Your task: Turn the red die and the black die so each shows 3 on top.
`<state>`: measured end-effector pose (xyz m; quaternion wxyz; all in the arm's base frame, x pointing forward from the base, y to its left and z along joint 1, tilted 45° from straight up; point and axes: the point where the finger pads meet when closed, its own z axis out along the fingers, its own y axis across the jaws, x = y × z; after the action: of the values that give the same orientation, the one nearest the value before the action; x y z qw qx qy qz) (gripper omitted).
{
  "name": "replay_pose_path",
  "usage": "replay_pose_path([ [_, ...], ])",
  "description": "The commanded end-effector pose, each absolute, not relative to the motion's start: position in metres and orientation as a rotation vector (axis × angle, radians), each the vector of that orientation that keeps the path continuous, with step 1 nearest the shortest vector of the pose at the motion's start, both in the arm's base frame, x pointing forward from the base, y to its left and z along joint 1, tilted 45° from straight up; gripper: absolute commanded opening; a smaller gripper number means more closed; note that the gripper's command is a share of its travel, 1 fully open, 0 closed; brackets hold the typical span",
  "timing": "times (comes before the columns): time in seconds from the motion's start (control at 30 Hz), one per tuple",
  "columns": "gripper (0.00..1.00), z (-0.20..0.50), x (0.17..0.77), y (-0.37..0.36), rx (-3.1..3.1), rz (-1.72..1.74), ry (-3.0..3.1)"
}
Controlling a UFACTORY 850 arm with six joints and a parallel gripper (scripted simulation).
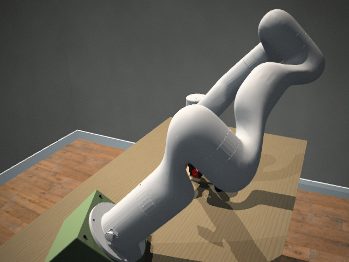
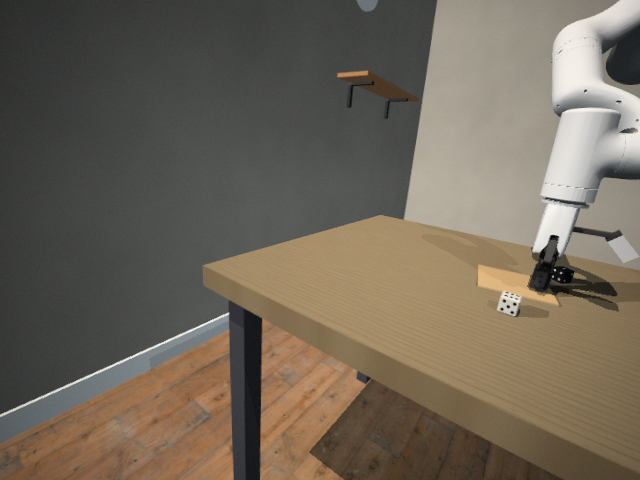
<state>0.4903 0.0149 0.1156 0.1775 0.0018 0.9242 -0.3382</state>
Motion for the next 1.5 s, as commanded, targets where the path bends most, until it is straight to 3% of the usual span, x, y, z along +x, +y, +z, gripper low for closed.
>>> replay_pose_path([
  [0.0, 0.27, 0.1159, 0.4907, 0.0154, 0.005, -0.956, 2.614],
  [1.47, 0.27, 0.1131, 0.492, 0.0129, 0.005, -0.956, 2.614],
])
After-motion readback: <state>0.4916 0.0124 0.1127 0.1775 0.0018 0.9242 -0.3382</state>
